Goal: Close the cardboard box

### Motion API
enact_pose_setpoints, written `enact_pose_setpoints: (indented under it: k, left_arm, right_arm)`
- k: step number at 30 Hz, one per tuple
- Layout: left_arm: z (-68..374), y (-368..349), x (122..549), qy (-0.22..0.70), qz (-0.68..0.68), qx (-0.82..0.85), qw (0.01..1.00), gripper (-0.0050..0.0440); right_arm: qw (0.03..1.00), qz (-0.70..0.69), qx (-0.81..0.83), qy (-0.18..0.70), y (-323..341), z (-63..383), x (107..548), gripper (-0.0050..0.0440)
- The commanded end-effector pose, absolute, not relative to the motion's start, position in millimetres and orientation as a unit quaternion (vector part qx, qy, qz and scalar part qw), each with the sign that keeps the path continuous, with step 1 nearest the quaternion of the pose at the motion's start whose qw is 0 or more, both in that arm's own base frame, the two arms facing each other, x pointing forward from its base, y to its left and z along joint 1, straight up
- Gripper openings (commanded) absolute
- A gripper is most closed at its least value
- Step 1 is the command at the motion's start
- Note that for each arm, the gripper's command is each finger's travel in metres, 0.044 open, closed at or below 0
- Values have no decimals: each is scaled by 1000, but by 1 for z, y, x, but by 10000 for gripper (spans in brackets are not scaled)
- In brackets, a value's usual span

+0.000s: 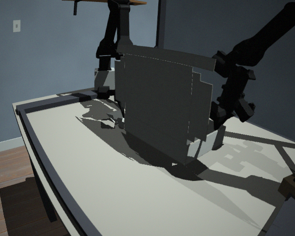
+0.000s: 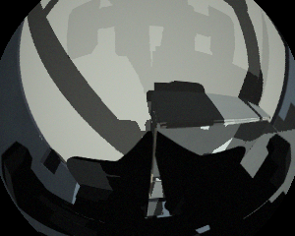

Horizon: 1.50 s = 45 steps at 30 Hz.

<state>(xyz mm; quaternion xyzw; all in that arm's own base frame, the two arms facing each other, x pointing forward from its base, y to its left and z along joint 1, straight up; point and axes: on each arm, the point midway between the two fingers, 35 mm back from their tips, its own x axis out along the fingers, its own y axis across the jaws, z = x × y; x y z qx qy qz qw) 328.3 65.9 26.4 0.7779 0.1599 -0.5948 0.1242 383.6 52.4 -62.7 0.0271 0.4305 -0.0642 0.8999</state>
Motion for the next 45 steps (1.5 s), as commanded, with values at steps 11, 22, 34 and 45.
enact_pose_setpoints:
  k: [11,22,34,45]
  left_arm:
    - [32,66,332,158,-587,784,124,5]
    - [32,66,332,158,-587,784,124,5]
    - [32,66,332,158,-587,784,124,5]
    - [32,66,332,158,-587,784,124,5]
  right_arm:
    - [893,-110,61,432,64,-53,393,0]
    - [885,-136,77,438,66,-53,394,0]
    - [878,-160,91,441,71,-52,397,0]
    - [859,-211,123,450,76,-51,400,0]
